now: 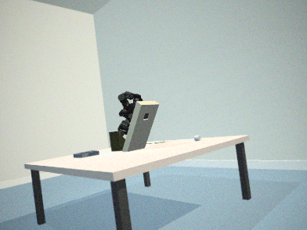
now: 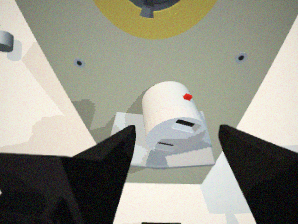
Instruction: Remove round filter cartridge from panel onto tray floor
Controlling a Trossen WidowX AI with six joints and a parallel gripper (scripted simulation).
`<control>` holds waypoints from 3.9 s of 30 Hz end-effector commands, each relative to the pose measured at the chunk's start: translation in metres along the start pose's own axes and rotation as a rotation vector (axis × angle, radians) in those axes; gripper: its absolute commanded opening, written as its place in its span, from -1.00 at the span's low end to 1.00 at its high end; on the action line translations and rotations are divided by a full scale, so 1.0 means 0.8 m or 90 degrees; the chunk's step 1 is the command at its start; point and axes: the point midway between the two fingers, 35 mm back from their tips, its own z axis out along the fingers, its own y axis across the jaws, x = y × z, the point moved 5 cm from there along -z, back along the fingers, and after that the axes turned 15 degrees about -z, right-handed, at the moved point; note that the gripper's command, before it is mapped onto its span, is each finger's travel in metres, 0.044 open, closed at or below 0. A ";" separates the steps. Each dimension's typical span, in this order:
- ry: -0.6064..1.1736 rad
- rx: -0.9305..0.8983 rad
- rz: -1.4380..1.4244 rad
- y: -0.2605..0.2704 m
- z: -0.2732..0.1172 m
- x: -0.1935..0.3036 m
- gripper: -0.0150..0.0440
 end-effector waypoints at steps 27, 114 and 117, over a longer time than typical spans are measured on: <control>-0.001 -0.001 0.000 0.001 0.013 0.000 -0.18; 0.101 0.401 0.690 -0.224 -0.110 0.244 -0.49; 0.107 0.426 0.731 -0.223 -0.106 0.276 -0.49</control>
